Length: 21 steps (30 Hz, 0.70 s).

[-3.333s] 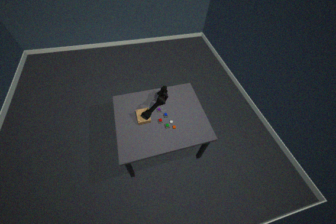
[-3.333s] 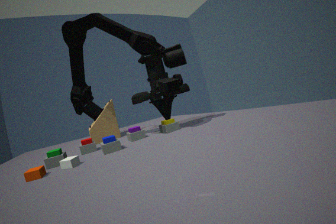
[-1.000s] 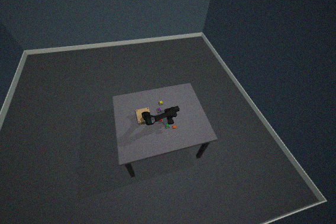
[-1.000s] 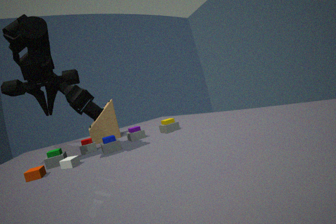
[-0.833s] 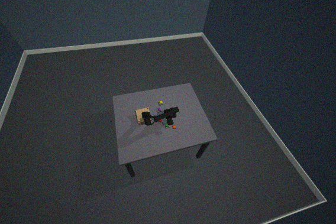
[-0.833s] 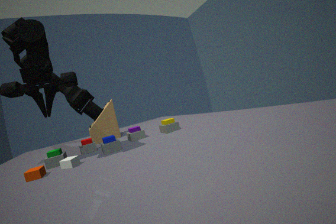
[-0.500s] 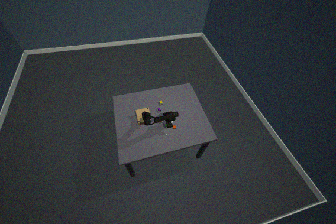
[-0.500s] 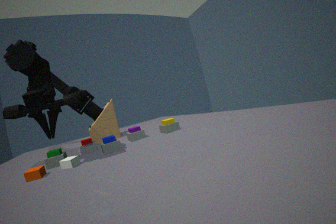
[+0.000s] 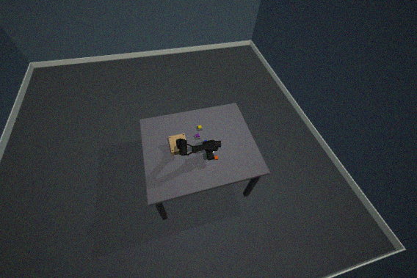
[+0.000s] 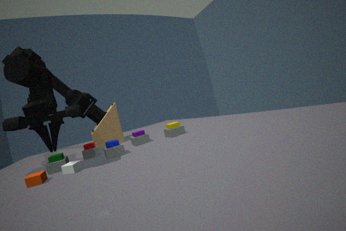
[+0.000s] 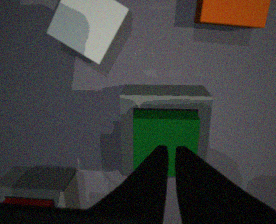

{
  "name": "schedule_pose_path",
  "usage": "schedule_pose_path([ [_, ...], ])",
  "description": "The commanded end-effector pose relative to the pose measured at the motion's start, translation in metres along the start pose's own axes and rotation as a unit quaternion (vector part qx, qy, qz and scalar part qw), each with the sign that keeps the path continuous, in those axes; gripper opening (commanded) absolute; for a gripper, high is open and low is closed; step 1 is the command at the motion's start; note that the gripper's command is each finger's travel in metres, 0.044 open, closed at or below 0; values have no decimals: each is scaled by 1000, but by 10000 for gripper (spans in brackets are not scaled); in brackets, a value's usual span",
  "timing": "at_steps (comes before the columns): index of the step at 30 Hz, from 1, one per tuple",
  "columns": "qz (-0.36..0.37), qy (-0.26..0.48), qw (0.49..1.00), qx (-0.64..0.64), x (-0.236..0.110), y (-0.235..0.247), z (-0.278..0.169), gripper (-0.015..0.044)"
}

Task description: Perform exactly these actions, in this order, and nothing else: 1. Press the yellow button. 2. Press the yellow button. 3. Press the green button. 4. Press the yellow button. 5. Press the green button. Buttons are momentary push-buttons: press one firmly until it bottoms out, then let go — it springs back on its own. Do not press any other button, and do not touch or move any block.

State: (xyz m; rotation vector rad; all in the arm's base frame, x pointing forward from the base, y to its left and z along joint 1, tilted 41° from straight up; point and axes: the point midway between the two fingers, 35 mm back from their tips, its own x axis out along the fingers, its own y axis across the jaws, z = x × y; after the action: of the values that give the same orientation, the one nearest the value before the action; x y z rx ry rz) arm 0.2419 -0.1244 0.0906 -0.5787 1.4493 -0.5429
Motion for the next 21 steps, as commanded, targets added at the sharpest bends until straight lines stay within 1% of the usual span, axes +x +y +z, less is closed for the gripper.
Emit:
schedule_pose_path([
  [1, 1, 5, 1000, -6, 9, 2, -2, 20],
  [7, 1, 5, 1000, -6, 18, 2, -2, 20],
  [21, 1, 5, 1000, -6, 18, 2, -2, 20],
])
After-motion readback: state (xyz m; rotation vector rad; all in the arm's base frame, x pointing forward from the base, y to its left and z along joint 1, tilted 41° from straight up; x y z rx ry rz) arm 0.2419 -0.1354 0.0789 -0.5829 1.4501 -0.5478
